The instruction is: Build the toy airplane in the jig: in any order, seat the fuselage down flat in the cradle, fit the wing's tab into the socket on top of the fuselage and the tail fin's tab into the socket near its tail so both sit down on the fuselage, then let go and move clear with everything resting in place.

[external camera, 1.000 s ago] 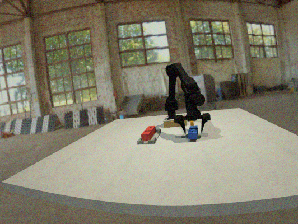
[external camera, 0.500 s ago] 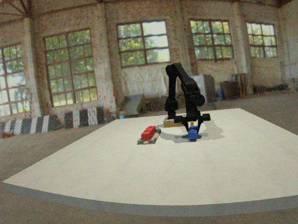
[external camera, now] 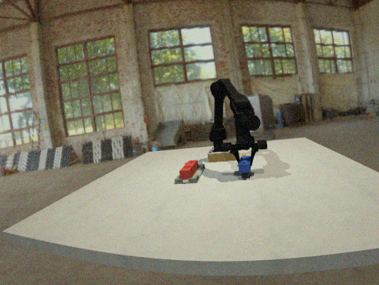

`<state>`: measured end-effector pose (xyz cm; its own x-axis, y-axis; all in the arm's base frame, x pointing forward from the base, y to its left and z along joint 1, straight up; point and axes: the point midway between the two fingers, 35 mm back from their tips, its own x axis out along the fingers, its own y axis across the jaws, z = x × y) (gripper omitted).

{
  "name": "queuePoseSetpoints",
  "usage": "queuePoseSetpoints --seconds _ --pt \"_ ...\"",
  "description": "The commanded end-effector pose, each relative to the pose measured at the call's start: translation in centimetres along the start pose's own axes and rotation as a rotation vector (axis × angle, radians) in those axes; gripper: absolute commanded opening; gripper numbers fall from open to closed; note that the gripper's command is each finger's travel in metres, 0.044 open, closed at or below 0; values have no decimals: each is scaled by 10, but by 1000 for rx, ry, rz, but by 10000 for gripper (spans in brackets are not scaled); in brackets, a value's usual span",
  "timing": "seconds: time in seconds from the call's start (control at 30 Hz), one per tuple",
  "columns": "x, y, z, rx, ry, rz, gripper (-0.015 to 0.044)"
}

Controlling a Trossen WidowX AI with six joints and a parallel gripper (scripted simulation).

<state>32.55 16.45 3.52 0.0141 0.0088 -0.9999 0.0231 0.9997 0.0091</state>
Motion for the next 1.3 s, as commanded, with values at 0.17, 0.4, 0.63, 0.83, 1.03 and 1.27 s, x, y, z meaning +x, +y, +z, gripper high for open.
queuePoseSetpoints --seconds 0.17,0.4,0.63,0.83,1.03,1.27 --pt "-31 2 4 6 -9 4 0" --pt "-54 3 4 4 -10 4 0" --pt "-76 2 2 2 -10 4 0" --pt "-95 1 -1 0 -11 4 0" --pt "-107 0 -3 -1 -11 4 0" --pt "-105 -9 1 52 -23 11 0"
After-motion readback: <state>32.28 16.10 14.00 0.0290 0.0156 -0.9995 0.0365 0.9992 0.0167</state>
